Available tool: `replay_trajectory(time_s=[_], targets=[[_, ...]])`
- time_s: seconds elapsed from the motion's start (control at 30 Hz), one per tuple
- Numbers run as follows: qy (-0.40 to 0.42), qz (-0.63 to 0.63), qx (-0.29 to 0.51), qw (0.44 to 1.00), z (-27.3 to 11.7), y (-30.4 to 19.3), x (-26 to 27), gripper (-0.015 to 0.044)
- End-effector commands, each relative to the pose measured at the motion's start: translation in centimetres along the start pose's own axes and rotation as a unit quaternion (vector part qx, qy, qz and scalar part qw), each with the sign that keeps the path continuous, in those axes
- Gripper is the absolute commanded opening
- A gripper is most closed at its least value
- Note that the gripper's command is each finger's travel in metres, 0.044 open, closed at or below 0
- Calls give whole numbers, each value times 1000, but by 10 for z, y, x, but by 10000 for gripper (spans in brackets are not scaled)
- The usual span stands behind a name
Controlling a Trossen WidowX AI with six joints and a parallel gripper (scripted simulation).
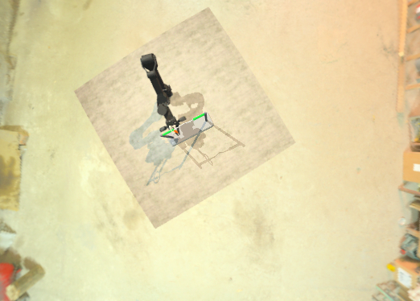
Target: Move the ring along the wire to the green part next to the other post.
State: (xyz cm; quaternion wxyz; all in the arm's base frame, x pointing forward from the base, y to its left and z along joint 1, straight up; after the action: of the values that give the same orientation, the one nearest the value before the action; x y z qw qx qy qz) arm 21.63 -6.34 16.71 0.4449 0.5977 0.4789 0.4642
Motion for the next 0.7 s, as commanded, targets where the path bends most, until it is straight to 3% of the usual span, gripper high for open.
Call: replay_trajectory(time_s=[0.0, 0.67], targets=[[0, 1, -3, 1000, 0, 1, 4, -150], [-1, -2, 42, 999, -12, 7, 23, -150]])
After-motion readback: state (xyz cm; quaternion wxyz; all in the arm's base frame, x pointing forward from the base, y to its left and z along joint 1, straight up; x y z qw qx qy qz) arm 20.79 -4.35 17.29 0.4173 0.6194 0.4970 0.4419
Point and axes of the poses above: the point midway between the two fingers, 35 mm back from their tips, its own z axis out along the fingers, its own x axis across the jaws, y = z × x, the point moved 10 cm from there along -z, back along the fingers, and after that the axes turned 8 degrees about z, right-handed, at the moved point
